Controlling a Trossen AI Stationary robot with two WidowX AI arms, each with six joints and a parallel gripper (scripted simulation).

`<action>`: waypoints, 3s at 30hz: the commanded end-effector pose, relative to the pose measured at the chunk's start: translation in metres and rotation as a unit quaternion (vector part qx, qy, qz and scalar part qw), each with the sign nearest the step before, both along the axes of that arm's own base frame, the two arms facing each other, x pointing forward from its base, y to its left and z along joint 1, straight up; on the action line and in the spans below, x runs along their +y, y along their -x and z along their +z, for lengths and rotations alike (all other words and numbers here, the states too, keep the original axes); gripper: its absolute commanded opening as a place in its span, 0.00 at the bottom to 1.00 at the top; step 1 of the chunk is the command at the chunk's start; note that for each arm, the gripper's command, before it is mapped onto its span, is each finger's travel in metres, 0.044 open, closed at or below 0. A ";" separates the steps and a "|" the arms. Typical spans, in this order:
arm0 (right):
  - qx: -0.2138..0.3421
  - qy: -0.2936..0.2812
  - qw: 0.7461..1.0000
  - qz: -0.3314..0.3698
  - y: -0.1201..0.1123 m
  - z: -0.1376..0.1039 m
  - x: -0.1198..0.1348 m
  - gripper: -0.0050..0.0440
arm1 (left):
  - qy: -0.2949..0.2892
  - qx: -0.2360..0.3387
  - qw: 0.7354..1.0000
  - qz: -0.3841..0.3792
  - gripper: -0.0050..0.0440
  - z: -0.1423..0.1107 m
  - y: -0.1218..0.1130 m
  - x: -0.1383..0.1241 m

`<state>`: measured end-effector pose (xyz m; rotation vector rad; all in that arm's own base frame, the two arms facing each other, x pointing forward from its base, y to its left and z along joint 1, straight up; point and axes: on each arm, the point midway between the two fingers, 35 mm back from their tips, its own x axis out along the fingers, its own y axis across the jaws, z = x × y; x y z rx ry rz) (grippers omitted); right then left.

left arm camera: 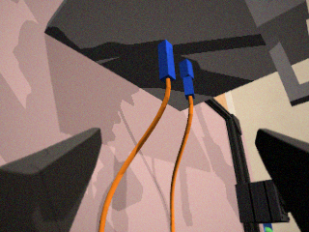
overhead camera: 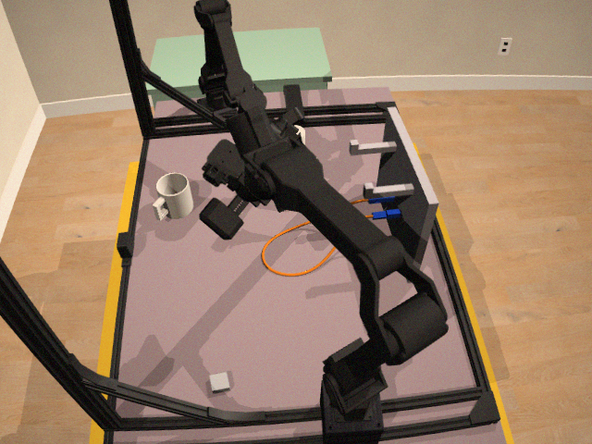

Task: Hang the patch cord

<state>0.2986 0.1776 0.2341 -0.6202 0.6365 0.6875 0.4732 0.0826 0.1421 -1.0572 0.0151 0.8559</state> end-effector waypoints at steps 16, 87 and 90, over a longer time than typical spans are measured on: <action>-0.149 -0.161 0.958 -0.186 -0.033 0.043 -0.083 1.00 | -0.177 0.100 0.944 -0.258 1.00 -0.060 -0.030 -0.072; 0.218 -0.027 0.940 -0.263 -0.101 -0.166 -0.032 1.00 | -0.416 0.118 0.769 -0.470 1.00 -0.105 -0.029 -0.152; 0.229 -0.017 0.938 -0.260 -0.099 -0.173 -0.029 1.00 | -0.416 0.118 0.769 -0.470 1.00 -0.105 -0.029 -0.152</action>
